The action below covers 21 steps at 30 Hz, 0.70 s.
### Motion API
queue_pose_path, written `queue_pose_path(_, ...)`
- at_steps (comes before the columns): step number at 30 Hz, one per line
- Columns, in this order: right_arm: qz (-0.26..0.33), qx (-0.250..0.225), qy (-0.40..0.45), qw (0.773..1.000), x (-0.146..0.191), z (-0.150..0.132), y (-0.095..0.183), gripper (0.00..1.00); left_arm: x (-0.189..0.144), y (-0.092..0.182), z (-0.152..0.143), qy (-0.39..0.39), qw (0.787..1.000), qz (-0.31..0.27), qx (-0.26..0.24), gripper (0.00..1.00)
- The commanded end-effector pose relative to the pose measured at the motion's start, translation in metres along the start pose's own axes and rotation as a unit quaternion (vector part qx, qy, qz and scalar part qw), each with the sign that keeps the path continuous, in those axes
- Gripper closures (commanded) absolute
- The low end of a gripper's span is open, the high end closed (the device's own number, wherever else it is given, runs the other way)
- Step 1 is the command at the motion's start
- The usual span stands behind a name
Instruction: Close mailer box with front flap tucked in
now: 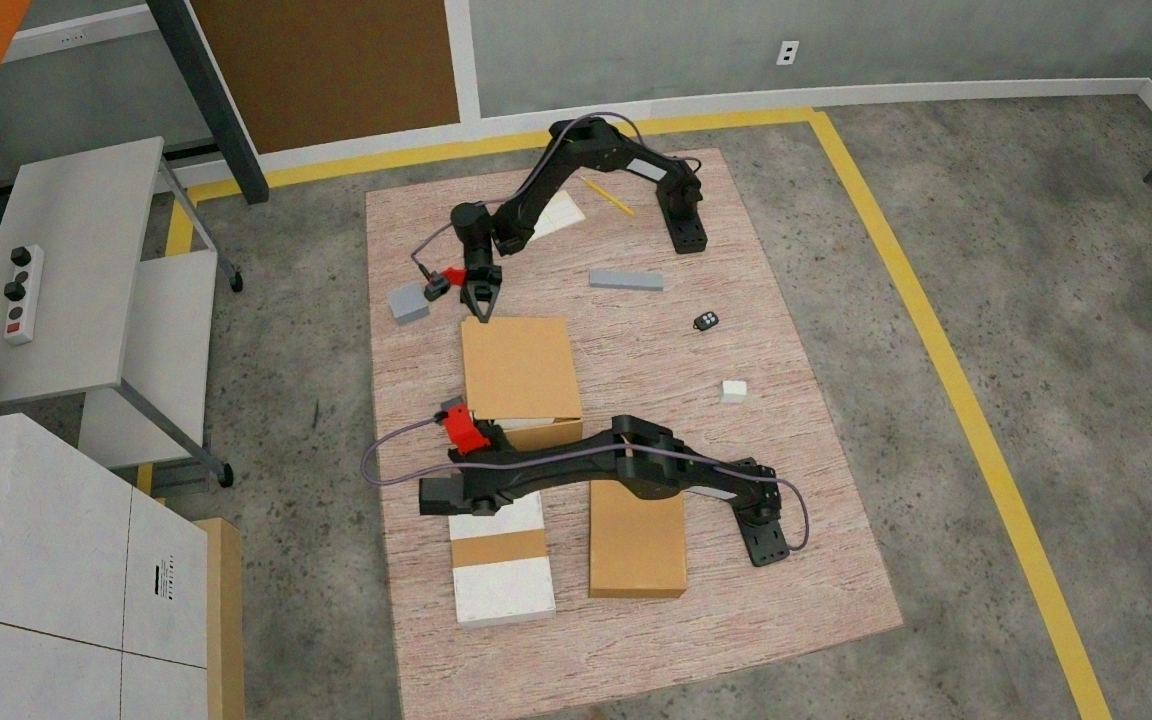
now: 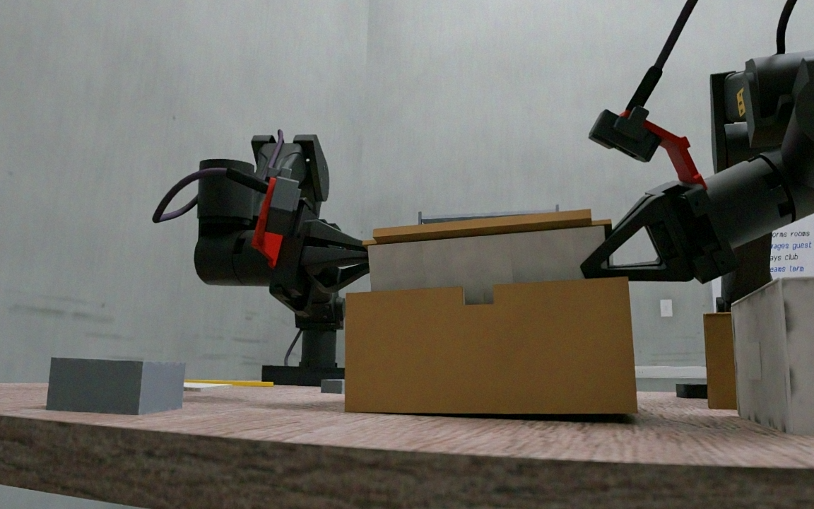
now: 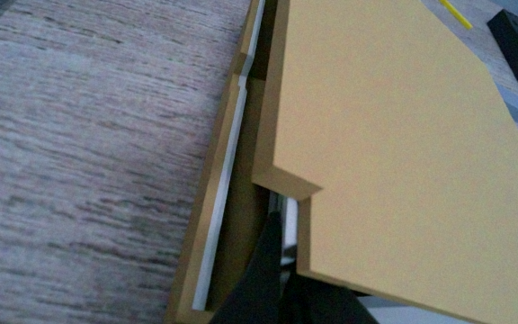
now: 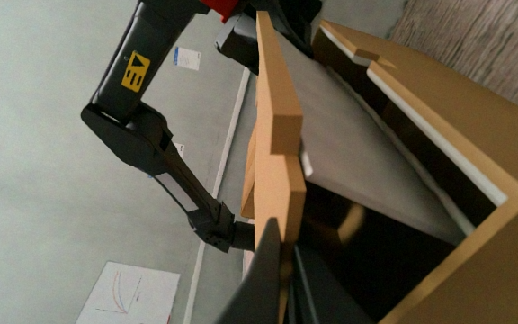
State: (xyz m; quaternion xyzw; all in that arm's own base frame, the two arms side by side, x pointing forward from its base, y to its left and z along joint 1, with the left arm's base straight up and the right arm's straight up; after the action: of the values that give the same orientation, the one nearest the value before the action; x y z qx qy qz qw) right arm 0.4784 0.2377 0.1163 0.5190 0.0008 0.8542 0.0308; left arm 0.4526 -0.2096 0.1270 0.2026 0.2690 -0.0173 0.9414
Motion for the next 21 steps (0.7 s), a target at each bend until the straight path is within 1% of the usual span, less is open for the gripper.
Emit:
queue_pose_path(1,-0.006,0.030,-0.062,0.998,-0.036,-0.034,-0.008,0.99,0.000,-0.002,0.011,0.015,1.000,-0.023,-0.016,0.99)
queue_pose_path(4,-0.006,0.029,-0.052,0.998,-0.034,-0.030,-0.007,0.99,0.001,-0.002,0.012,0.009,1.000,-0.023,-0.018,0.99)
queue_pose_path(5,-0.006,0.031,-0.057,0.998,-0.037,-0.034,-0.008,0.99,0.000,-0.005,0.011,0.009,1.000,-0.025,-0.016,0.99)
queue_pose_path(8,-0.007,0.031,-0.057,0.998,-0.037,-0.034,-0.008,0.99,0.002,-0.007,0.007,0.010,0.999,-0.026,-0.015,0.99)
queue_pose_path(10,-0.007,0.030,-0.057,0.998,-0.038,-0.034,-0.007,0.99,0.001,-0.006,0.011,-0.005,1.000,-0.022,-0.020,0.99)
queue_pose_path(20,-0.007,0.028,-0.056,0.998,-0.038,-0.032,-0.006,0.99,0.000,-0.004,0.014,-0.009,1.000,-0.021,-0.021,0.99)
queue_pose_path(21,-0.007,0.029,-0.051,0.998,-0.036,-0.030,-0.006,0.99,-0.004,-0.002,0.018,-0.018,0.999,-0.019,-0.021,0.99)
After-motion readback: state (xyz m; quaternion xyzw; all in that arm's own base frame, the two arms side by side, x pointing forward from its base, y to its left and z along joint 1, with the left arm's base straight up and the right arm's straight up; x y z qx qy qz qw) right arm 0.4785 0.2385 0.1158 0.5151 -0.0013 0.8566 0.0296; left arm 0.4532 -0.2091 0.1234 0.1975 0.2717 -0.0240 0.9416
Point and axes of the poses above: on each arm, the point where the finger pads meet when closed, its own y axis back along the fingers, its own x axis across the jaws, z = x × y, the point moved 5 cm from there along y, back along the fingers, and after that the axes turned 12 degrees about y, right-handed, at the moved point
